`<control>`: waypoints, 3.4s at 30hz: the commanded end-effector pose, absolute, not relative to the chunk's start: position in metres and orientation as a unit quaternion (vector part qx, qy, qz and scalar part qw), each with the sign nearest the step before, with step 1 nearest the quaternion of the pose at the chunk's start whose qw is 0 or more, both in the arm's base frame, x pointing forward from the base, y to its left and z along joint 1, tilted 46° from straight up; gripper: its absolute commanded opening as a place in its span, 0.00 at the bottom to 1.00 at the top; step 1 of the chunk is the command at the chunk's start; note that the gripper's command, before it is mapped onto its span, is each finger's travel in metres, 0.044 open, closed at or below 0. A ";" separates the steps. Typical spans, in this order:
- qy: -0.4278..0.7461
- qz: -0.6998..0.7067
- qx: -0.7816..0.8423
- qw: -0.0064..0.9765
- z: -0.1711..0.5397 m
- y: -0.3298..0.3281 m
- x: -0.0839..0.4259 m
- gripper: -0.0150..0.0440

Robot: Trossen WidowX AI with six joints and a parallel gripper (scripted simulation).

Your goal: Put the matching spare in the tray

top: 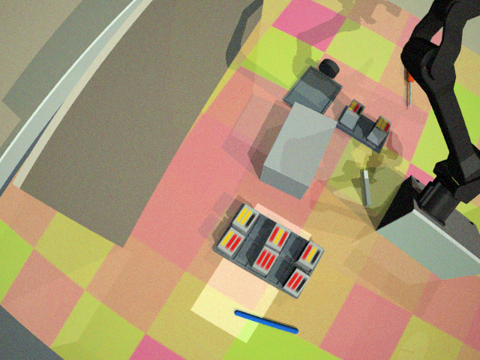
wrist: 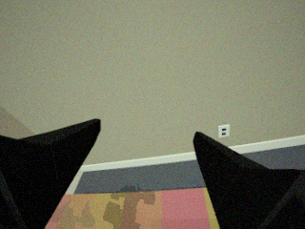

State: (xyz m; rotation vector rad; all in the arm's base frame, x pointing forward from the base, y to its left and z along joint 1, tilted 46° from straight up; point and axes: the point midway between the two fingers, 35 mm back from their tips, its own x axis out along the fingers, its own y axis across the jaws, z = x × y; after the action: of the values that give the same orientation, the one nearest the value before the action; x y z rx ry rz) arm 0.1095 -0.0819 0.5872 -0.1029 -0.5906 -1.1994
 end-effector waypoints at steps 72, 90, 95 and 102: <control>0.524 -0.362 0.212 0.741 0.143 -0.095 0.402 1.00; 0.667 -0.227 -0.323 0.632 0.041 0.075 0.377 1.00; 0.667 -0.227 -0.323 0.632 0.041 0.075 0.377 1.00; 0.667 -0.227 -0.323 0.632 0.041 0.075 0.377 1.00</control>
State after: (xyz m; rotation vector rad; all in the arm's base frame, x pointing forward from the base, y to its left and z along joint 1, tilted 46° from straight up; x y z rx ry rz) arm 0.3773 0.0743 0.0407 -0.7281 1.5267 -0.5236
